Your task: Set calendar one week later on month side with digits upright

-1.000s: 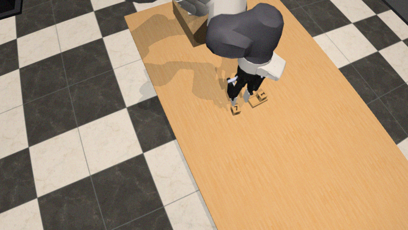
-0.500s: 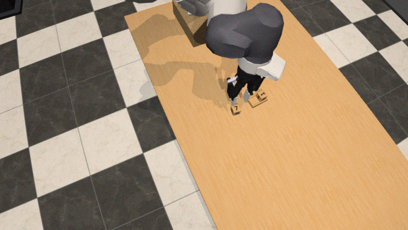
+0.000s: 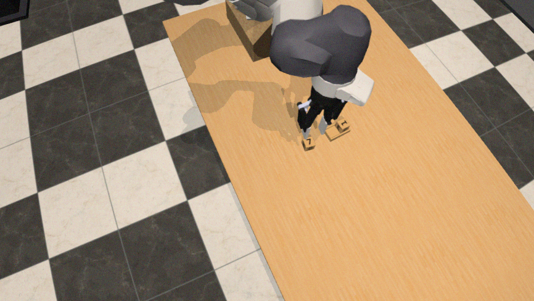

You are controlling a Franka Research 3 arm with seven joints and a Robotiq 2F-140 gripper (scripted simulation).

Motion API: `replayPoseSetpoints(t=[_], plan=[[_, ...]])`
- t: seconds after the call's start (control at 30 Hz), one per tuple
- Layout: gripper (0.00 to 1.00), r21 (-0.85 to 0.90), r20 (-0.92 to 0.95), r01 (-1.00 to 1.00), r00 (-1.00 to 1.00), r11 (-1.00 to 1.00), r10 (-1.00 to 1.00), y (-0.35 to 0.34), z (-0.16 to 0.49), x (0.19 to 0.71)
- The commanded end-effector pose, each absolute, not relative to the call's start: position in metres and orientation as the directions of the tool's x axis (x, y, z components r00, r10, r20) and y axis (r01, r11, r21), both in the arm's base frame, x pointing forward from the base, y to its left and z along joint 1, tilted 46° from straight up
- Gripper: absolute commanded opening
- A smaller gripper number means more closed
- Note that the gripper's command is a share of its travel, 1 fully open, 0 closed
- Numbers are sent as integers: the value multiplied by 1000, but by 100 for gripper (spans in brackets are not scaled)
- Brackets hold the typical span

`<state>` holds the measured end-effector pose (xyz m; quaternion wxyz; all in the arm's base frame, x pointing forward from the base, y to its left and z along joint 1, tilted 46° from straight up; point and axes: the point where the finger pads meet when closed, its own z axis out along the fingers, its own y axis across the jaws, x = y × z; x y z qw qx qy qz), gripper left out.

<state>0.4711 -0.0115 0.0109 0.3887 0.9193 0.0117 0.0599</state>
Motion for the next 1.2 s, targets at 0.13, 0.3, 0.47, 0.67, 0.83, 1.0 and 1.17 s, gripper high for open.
replayPoseSetpoints(t=[0.13,0.3,0.47,0.67,0.83,1.0,1.17], plan=[[29,716,104,-29,992,-698,65,-19,4,472],[29,716,104,-29,992,-698,65,-25,-1,473],[29,716,104,-29,992,-698,65,-28,-5,473],[29,716,104,-29,992,-698,65,-35,-12,474],[29,716,104,-29,992,-698,65,-40,-16,475],[29,716,104,-29,992,-698,65,-42,-19,475],[29,716,104,-29,992,-698,65,-45,-22,476]])
